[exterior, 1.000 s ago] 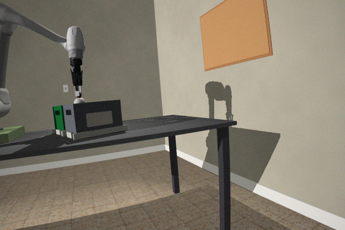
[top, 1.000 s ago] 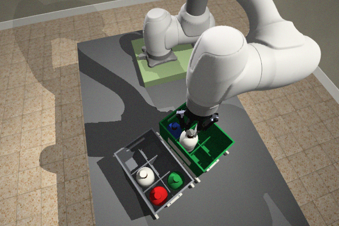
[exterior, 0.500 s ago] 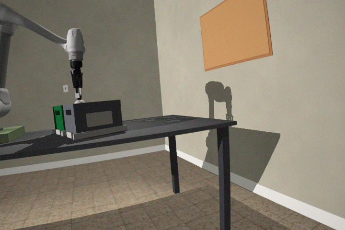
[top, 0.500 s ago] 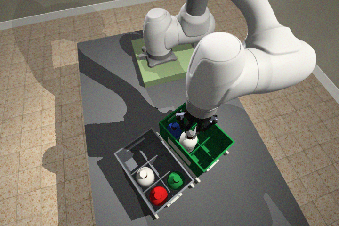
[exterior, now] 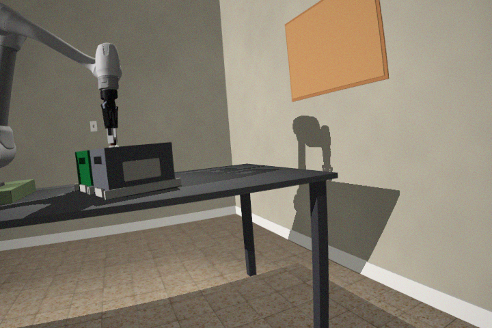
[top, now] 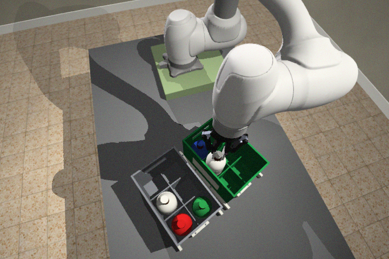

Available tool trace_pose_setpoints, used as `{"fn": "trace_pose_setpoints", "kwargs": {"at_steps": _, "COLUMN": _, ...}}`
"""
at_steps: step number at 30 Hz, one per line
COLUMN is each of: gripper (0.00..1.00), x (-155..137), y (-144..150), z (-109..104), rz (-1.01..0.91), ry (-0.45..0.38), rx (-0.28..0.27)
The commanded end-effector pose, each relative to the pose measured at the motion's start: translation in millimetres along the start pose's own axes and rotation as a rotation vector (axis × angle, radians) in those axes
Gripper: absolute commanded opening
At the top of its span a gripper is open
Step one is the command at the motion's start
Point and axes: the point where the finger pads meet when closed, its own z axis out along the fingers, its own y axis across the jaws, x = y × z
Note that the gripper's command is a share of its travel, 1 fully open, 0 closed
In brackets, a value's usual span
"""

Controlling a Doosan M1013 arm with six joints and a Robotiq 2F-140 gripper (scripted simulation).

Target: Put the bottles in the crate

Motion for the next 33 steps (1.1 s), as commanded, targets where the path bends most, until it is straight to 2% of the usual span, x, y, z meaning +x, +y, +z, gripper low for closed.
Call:
{"fn": "trace_pose_setpoints", "kwargs": {"at_steps": 1, "gripper": 0.0, "x": 0, "y": 0, "z": 2, "rz": 0.0, "ry": 0.0, "rx": 0.0}}
{"fn": "trace_pose_setpoints", "kwargs": {"at_steps": 33, "gripper": 0.0, "x": 0, "y": 0, "z": 28, "rz": 0.0, "ry": 0.0, "rx": 0.0}}
